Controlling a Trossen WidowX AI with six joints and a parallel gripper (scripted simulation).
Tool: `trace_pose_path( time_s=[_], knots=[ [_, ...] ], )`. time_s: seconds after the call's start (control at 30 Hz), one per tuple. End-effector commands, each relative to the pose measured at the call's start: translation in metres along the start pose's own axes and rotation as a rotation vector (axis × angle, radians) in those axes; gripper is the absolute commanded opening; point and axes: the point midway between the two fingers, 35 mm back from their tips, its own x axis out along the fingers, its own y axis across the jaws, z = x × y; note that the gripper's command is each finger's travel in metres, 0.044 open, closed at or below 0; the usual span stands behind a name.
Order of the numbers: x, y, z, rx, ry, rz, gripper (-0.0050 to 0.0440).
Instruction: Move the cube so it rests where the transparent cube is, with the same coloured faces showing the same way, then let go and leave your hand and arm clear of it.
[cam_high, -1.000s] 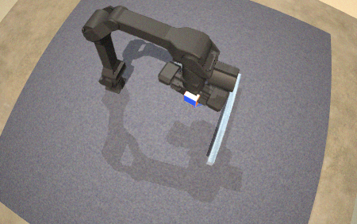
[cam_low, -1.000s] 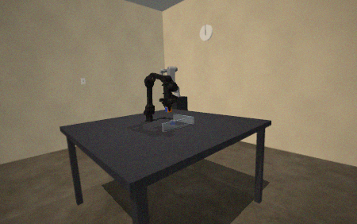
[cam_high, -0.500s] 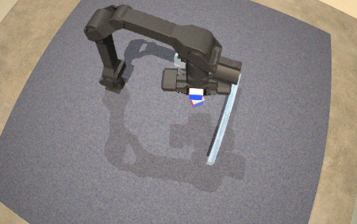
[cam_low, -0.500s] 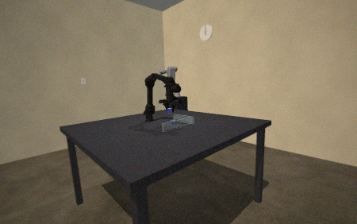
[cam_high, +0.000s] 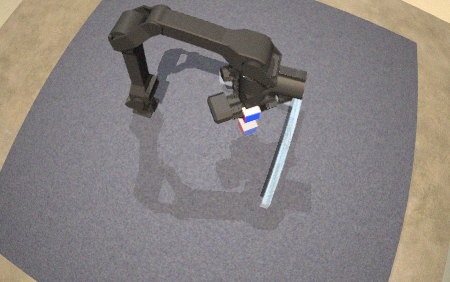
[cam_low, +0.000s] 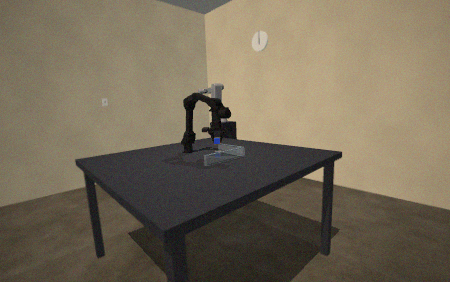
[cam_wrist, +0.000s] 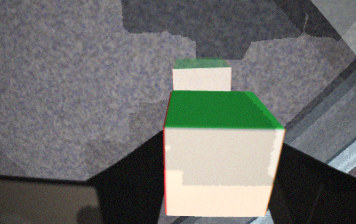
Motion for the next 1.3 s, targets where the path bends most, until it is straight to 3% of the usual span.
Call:
trace_pose_path(
  time_s=[0.0,0.87,0.97,1.17,1.27],
  knots=[
    [-0.001,-0.001,0.002,-0.049,0.006,-0.009,0.0],
    [-0.001,-0.001,0.002,-0.049,0.006,-0.009,0.0],
    [0.009,-0.002,0.001,-0.049,0.006,-0.009,0.0],
    [0.06,-0.002,0.001,-0.049,0.005,-0.009,0.0],
    [0.067,-0.002,0.002,-0.049,0.005,-0.009,0.0]
  ],
)
